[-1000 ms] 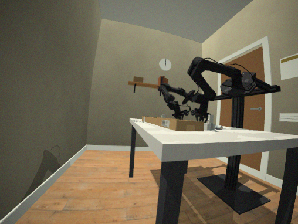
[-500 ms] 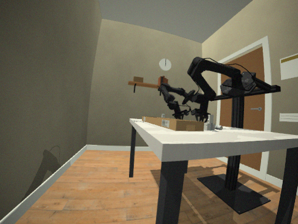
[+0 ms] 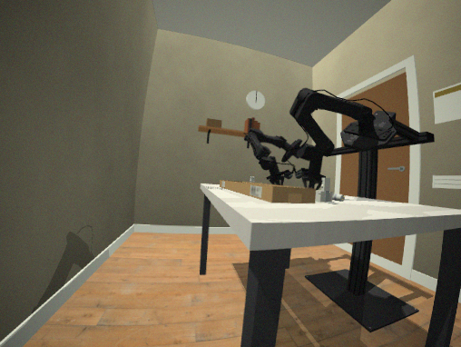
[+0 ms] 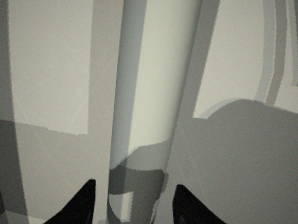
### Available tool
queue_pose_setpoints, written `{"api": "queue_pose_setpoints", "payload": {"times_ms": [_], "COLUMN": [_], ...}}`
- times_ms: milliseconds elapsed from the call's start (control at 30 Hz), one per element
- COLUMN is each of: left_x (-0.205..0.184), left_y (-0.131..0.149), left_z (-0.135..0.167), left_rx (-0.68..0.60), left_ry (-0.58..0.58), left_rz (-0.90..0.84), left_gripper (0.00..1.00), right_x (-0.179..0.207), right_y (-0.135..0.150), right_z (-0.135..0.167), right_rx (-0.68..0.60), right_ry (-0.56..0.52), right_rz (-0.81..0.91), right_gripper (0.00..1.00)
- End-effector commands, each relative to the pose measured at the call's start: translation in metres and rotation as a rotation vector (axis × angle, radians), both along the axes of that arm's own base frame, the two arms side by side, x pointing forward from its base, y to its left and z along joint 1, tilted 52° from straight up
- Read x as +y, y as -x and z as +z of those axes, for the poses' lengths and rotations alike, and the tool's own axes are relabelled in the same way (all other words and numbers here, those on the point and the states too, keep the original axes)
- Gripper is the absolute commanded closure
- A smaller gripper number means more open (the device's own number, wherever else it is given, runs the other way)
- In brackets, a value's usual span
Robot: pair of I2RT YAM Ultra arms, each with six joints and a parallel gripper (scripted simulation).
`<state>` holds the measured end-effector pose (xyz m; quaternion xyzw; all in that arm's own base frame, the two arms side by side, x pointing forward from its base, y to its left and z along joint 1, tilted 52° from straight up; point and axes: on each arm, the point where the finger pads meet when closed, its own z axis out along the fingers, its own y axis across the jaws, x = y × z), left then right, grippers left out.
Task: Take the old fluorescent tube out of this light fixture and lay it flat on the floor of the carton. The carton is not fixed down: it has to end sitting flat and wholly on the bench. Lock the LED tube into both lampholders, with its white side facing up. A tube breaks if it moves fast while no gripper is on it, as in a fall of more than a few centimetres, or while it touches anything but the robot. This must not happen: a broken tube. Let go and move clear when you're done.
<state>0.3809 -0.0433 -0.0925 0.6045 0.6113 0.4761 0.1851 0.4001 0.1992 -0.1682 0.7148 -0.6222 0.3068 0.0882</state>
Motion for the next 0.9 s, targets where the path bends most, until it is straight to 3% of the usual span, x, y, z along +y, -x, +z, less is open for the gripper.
{"api": "queue_pose_setpoints", "payload": {"times_ms": [0, 500, 533, 867], "left_x": [-0.0087, -0.0087, -0.0087, -0.0087], "left_y": [0.001, 0.001, 0.001, 0.001], "left_z": [-0.0032, -0.0032, -0.0032, -0.0032], "left_rx": [0.004, 0.004, 0.004, 0.004], "left_ry": [0.005, 0.005, 0.005, 0.005], "left_rz": [-0.031, -0.031, -0.031, -0.031], "left_gripper": [0.89, 0.89, 0.89, 0.89], "right_x": [0.0146, 0.0146, 0.0146, 0.0146], "right_y": [0.0019, 0.0019, 0.0019, 0.0019], "right_z": [-0.0057, -0.0057, -0.0057, -0.0057], "right_rx": [0.0, 0.0, 0.0, 0.0], "right_ry": [-0.029, -0.029, -0.029, -0.029], "right_rz": [0.021, 0.021, 0.021, 0.021], "right_gripper": [0.89, 0.89, 0.51, 0.51]}}
